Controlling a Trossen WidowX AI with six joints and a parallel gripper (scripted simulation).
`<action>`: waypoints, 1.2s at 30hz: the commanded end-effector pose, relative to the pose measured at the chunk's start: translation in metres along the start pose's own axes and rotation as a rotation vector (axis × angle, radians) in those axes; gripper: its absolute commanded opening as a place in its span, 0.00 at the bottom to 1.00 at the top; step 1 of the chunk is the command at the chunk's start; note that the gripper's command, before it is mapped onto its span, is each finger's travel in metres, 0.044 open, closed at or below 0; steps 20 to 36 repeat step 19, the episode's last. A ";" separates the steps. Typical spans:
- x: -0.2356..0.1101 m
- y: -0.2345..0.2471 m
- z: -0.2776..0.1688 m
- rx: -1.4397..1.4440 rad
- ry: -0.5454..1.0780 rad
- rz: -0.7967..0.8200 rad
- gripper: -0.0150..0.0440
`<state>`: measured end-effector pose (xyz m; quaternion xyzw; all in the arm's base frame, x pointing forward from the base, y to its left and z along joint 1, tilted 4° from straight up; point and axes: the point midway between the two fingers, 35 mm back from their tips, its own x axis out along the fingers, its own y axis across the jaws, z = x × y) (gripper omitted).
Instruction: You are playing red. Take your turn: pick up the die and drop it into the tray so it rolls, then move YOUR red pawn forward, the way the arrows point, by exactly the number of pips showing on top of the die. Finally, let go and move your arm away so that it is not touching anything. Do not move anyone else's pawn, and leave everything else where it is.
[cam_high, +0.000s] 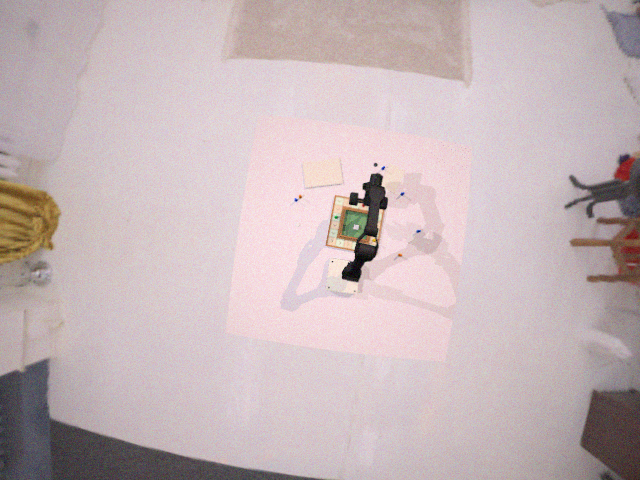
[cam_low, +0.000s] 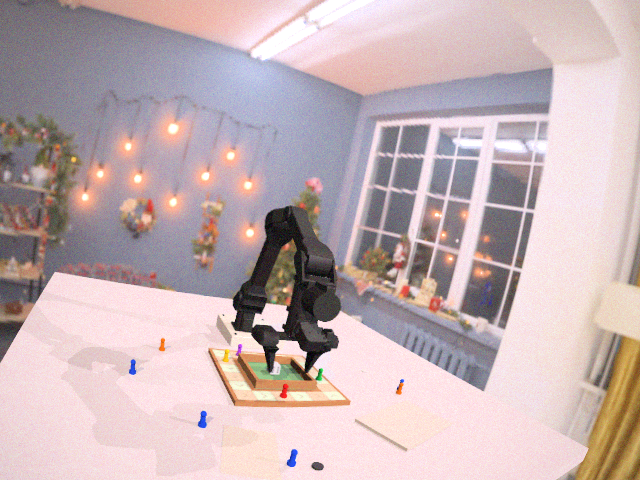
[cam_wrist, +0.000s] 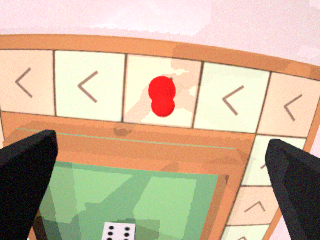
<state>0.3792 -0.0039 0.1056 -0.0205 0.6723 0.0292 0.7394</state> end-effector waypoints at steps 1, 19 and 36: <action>-0.021 0.006 -0.024 0.004 0.005 0.002 1.00; -0.072 0.024 -0.120 -0.001 -0.003 0.005 1.00; -0.072 0.024 -0.120 -0.001 -0.003 0.005 1.00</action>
